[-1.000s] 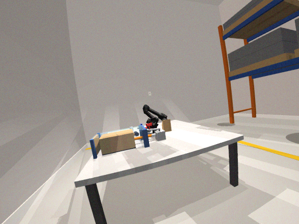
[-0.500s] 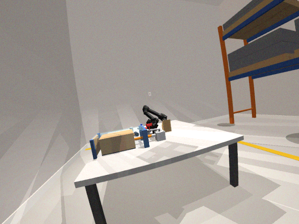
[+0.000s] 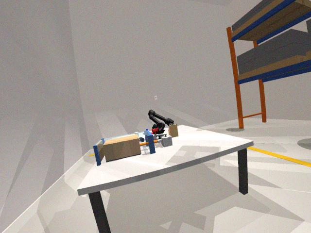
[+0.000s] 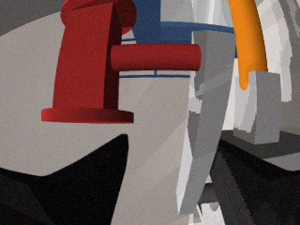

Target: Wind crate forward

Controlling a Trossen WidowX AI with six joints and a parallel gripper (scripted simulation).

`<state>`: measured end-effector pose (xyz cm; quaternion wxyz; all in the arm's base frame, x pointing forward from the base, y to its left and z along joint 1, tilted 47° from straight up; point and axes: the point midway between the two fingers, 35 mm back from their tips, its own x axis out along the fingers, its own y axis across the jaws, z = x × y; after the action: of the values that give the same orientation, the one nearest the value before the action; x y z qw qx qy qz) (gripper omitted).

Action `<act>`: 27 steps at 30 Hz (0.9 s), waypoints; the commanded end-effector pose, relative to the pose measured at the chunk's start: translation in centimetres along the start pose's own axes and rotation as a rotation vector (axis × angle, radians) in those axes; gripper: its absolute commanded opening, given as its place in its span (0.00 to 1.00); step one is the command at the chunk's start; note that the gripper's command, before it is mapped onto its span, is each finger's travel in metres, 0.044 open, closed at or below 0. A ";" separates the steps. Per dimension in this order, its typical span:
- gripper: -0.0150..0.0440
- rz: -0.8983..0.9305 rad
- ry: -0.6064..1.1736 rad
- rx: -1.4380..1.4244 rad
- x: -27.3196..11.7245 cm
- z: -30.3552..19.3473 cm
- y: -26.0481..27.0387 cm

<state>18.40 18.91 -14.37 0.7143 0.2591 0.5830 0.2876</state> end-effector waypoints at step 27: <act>0.66 -0.024 0.011 -0.005 -5.8 1.1 -0.3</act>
<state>18.56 16.41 -12.55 0.7125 0.2503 0.5941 0.2772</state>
